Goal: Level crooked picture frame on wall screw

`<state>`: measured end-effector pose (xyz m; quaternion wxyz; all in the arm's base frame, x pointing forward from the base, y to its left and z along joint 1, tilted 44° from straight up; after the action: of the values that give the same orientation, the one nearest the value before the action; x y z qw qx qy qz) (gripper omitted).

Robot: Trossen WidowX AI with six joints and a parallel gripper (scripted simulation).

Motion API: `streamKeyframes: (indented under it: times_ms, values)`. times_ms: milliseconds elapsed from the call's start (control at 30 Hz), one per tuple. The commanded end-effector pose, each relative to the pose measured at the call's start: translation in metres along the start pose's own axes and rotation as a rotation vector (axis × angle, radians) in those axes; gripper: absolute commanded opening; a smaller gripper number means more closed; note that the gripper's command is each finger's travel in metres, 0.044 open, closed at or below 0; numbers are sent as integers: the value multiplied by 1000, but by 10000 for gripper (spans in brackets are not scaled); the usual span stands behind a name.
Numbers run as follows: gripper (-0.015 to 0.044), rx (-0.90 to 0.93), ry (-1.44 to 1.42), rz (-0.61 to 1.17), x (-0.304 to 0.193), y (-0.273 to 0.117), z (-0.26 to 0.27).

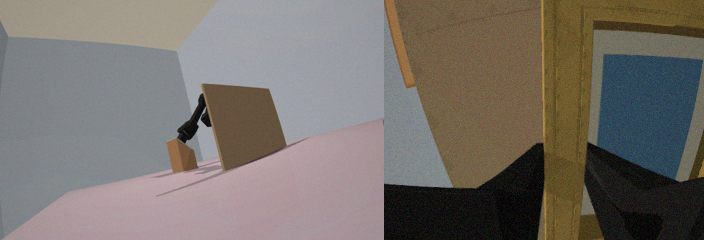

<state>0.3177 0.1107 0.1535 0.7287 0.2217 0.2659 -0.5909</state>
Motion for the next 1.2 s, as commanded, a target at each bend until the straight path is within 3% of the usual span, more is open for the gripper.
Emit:
streamKeyframes:
  times_ms: [0,1167]
  values:
    - [0,8,-3,-2,0,0,1]
    - [0,9,-3,-2,-4,0,3]
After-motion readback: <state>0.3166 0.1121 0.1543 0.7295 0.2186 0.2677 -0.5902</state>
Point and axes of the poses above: the point midway between the two fingers, 35 mm back from their tips, its own y axis out along the fingers, its own z axis across the jaws, x = y × z, the point moved 3 cm from there along -y, back along the fingers, and after that the axes turned 11 degrees about -y, right-handed, at the moved point
